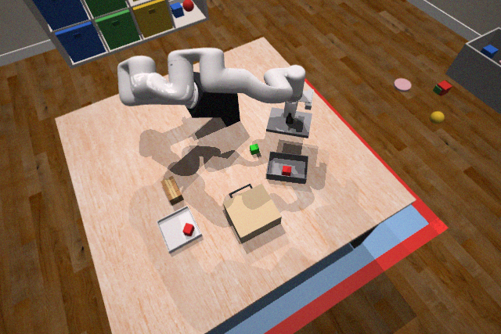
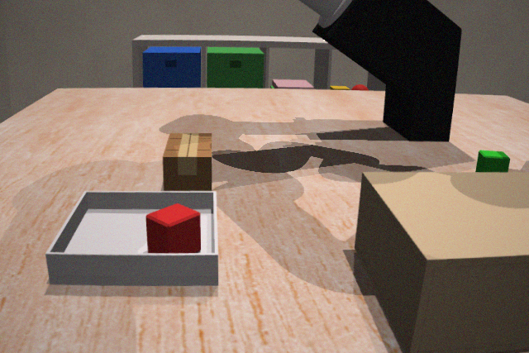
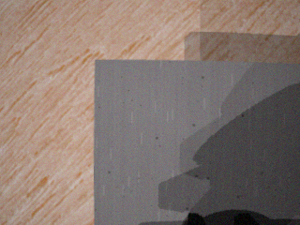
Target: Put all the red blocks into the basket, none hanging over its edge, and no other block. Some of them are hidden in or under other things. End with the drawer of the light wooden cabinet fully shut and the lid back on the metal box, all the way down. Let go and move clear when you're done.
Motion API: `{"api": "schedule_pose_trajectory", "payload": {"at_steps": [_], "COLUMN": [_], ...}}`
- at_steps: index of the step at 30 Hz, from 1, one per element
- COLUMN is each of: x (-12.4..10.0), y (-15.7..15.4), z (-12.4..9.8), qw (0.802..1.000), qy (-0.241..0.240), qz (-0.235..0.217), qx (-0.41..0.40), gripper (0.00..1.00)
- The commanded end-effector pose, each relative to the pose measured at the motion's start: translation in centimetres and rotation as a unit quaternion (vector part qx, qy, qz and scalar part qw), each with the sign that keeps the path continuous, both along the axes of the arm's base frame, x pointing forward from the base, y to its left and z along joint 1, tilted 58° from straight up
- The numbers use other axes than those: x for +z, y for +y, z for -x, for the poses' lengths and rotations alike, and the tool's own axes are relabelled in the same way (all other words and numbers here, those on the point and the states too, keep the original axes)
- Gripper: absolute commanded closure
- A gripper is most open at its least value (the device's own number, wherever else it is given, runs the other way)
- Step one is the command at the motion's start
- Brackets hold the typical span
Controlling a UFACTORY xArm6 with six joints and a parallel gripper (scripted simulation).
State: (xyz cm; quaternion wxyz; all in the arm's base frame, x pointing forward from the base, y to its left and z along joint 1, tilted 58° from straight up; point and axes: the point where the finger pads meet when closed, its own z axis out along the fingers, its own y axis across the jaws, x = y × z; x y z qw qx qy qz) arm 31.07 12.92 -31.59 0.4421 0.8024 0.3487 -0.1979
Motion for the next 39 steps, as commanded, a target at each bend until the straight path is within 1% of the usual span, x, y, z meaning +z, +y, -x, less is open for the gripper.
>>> {"api": "schedule_pose_trajectory", "payload": {"at_steps": [1, 22, 39], "x": [-0.1, -1.3, -3.0], "y": [-0.1, -2.0, -4.6], "z": [-0.1, -0.1, -0.1], "qw": [1.0, 1.0, 1.0], "qy": [-0.001, -0.001, -0.001], "qz": [-0.002, -0.002, -0.002], "qx": [0.001, 0.001, 0.001], "gripper": [1.0, 1.0, 1.0]}}
